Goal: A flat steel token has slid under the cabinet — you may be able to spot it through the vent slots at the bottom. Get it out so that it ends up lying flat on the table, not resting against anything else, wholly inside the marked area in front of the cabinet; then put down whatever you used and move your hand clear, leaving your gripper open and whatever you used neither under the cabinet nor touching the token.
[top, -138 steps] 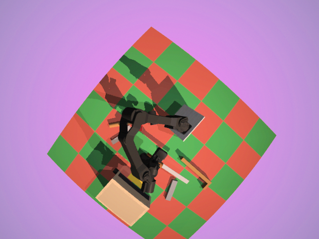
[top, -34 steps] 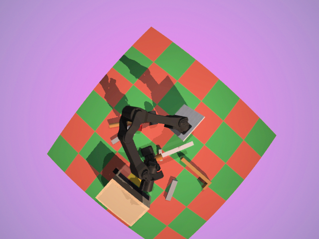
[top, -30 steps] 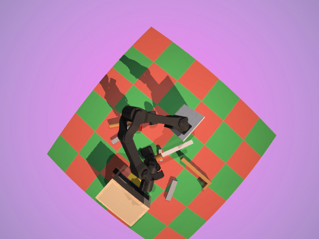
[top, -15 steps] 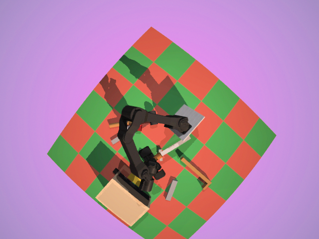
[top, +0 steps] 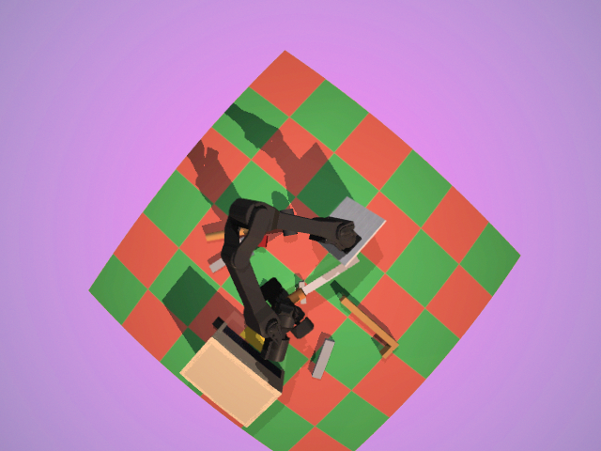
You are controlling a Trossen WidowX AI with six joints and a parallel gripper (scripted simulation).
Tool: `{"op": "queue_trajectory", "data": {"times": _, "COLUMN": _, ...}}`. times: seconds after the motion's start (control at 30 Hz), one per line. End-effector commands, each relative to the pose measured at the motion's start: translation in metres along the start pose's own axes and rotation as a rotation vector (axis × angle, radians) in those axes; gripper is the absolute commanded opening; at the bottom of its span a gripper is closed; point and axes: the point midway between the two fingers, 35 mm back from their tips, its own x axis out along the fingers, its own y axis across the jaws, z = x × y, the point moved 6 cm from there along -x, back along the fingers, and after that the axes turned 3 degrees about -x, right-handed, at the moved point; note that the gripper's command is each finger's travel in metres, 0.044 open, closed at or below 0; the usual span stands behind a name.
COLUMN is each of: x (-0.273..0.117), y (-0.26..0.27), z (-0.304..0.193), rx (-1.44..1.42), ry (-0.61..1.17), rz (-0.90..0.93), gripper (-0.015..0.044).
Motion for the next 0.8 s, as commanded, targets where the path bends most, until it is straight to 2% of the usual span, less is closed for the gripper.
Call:
{"op": "queue_trajectory", "data": {"times": 0.0, "x": 0.0007, "y": -0.0017, "z": -0.002, "rx": -0.078, "ry": 0.005, "rz": -0.011, "gripper": 0.0}}
{"op": "queue_trajectory", "data": {"times": 0.77, "x": 0.0019, "y": -0.0032, "z": -0.0016, "rx": -0.298, "ry": 0.006, "rz": -0.01, "gripper": 0.0}}
